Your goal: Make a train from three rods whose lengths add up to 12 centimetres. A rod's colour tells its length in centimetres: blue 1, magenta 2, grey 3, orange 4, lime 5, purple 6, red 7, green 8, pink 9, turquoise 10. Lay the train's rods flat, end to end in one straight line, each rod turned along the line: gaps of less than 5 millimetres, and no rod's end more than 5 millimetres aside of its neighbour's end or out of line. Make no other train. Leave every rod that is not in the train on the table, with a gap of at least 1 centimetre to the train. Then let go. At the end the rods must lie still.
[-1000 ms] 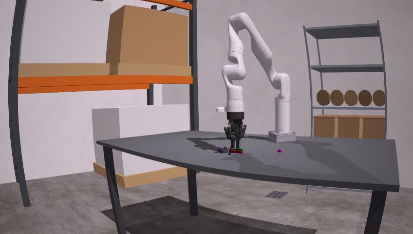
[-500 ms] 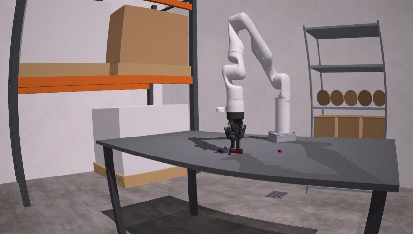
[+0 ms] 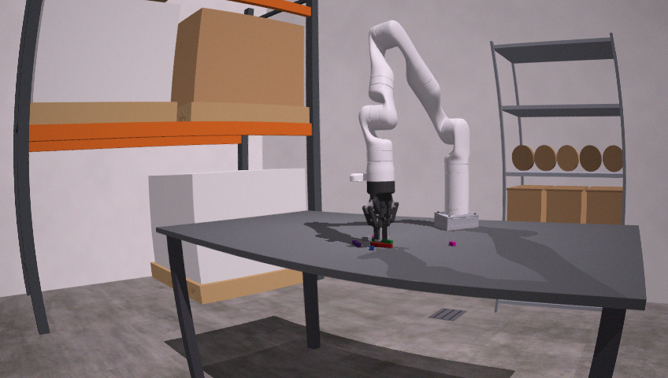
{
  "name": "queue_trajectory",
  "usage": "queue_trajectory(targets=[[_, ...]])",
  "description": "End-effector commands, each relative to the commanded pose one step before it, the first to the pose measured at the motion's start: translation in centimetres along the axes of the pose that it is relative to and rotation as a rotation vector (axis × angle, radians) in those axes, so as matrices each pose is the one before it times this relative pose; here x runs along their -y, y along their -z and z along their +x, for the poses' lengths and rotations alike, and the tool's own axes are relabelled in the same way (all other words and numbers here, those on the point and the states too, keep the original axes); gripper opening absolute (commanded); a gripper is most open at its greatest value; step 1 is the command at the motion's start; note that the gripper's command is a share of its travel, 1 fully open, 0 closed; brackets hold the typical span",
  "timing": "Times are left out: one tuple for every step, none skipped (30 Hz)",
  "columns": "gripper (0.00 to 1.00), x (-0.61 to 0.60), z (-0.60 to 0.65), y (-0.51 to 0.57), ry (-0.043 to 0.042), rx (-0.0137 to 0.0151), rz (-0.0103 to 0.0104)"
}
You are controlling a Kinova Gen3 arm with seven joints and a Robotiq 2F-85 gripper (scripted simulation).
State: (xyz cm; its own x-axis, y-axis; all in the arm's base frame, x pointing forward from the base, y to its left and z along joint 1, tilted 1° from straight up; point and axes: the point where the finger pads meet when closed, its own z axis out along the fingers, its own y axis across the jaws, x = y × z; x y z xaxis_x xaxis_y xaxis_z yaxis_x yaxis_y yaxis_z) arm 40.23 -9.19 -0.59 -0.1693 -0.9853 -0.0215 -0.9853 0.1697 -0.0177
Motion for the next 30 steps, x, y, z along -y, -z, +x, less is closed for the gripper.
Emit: queue_trajectory(targets=[[0.24,0.159,0.070,-0.169,0.00011,-0.00103,0.00280],[0.24,0.028,0.004,-0.022,0.00004,-0.00016,0.00104],[0.24,-0.041,-0.003,-0.124,-0.00001,0.00013,-0.00122],[0.24,-0.041,-0.003,-0.131,-0.00001,0.00012,-0.00120],[0.24,-0.020,-0.001,-0.112,0.00000,0.00004,-0.00054],[0.24,-0.008,0.001,-0.100,0.00001,-0.00002,-0.00012],[0.24,-0.008,0.001,-0.103,0.00001,-0.00002,-0.00012],[0.24,-0.009,0.001,-0.105,0.00001,-0.00002,-0.00013],[0.24,-0.005,0.001,-0.106,0.00000,-0.00002,-0.00008],[0.24,-0.005,0.001,-0.104,0.00001,-0.00002,-0.00008],[0.24,-0.005,0.001,-0.100,0.00001,-0.00002,-0.00008],[0.24,-0.005,0.001,-0.095,0.00001,-0.00002,-0.00008],[0.24,-0.003,0.001,-0.088,0.00000,-0.00002,-0.00004],[0.24,-0.002,0.001,-0.080,0.00000,-0.00001,-0.00003],[0.24,-0.002,0.000,-0.070,0.00000,-0.00001,-0.00003],[0.24,-0.002,0.000,-0.060,0.00000,-0.00001,-0.00002],[0.24,0.000,0.000,0.000,0.00000,0.00000,0.00000],[0.24,0.000,0.000,0.000,0.00000,0.00000,0.00000],[0.24,0.067,0.007,0.041,0.00005,-0.00027,0.00218],[0.24,-0.006,0.000,-0.044,0.00000,0.00001,-0.00016],[0.24,-0.005,0.000,-0.033,0.00000,0.00001,-0.00013],[0.24,0.004,0.001,-0.012,0.00000,-0.00002,0.00014],[0.24,0.009,0.001,0.003,0.00001,-0.00004,0.00030],[0.24,0.010,0.001,0.010,0.00001,-0.00004,0.00033],[0.24,0.008,0.001,0.010,0.00001,-0.00003,0.00026],[0.24,0.005,0.000,0.006,0.00000,-0.00002,0.00015],[0.24,0.002,0.000,0.002,0.00000,-0.00001,0.00006],[0.24,0.000,0.000,0.000,0.00000,0.00000,0.00001],[0.24,0.000,0.000,0.000,0.00000,0.00000,0.00000],[0.24,0.000,0.000,0.000,0.00000,0.00000,0.00000]])
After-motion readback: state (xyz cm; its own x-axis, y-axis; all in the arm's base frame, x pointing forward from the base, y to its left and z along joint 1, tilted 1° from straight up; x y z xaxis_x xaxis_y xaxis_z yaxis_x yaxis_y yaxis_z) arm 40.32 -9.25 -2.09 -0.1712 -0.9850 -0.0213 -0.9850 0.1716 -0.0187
